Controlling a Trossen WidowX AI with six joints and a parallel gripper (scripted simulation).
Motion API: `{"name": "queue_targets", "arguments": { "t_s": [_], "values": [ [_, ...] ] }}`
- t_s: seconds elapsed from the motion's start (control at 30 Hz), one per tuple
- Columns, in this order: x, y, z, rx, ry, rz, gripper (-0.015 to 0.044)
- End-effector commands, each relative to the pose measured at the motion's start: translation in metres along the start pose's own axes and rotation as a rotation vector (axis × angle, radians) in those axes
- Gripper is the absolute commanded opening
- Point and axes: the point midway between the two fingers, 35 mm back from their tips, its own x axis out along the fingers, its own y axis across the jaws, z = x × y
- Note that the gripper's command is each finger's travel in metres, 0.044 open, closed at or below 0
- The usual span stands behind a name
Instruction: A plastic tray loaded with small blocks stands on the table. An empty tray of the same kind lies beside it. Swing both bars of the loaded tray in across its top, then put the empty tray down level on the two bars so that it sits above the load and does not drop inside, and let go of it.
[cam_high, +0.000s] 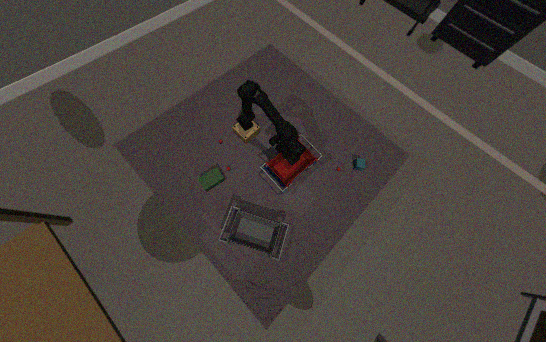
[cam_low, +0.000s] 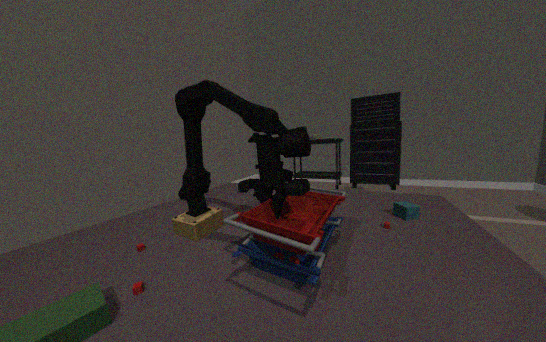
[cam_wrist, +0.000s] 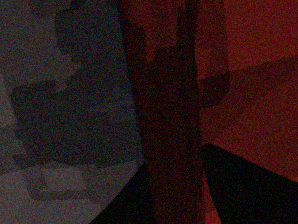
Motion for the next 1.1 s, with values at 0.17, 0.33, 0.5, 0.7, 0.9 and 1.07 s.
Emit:
{"name": "queue_targets", "arguments": {
  "t_s": [0.17, 0.33, 0.5, 0.7, 0.9, 1.07],
  "values": [
    [0.0050, 0.0065, 0.0000, -0.006, 0.000, 0.031, 0.0000],
    [0.0050, 0.0065, 0.0000, -0.006, 0.000, 0.031, 0.0044],
    [0.0050, 0.0065, 0.0000, -0.006, 0.000, 0.031, 0.0117],
    [0.0050, 0.0065, 0.0000, -0.006, 0.000, 0.031, 0.0205],
    [0.0050, 0.0065, 0.0000, -0.006, 0.000, 0.031, 0.0293],
    [0.0050, 0.0065, 0.0000, -0.006, 0.000, 0.031, 0.0367]
  ]
}}
